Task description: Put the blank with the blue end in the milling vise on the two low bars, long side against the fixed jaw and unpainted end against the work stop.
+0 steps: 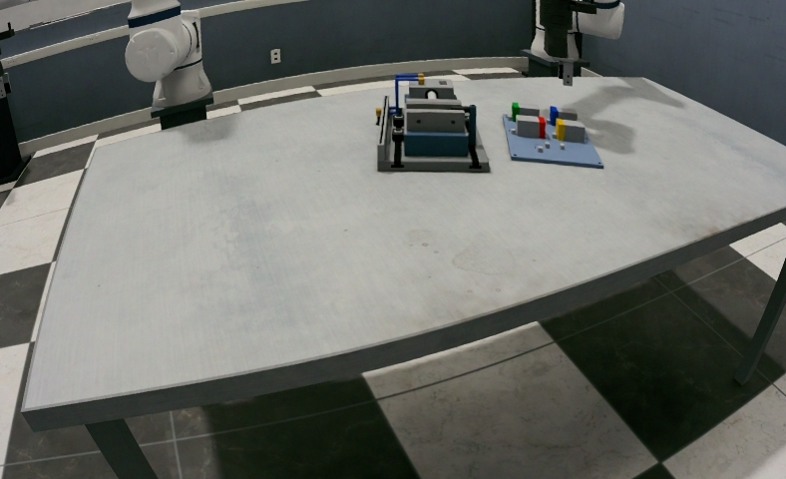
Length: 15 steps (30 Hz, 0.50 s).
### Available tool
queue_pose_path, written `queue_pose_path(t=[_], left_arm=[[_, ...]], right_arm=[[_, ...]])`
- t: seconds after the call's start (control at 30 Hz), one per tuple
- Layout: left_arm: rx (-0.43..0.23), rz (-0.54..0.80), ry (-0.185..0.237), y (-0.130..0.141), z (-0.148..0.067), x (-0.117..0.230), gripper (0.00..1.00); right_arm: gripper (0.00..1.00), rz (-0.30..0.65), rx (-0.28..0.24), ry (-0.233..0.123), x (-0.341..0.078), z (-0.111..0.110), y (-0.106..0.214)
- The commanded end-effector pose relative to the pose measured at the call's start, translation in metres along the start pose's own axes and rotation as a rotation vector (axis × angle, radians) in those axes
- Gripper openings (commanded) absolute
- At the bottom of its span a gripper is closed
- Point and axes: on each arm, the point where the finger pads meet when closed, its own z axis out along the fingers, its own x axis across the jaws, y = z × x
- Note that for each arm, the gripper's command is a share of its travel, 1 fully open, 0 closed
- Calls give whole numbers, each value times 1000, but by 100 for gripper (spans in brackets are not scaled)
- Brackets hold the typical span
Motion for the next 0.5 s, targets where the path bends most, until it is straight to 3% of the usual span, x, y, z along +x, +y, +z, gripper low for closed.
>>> queue_pose_path(t=[0.0, 0.47], left_arm=[[-1, 0, 2, 0, 6, 1, 100], [0, 0, 2, 0, 29, 1, 100]], right_arm=[[100, 0, -2, 0, 0, -1, 1], [100, 0, -2, 0, 0, -1, 1]])
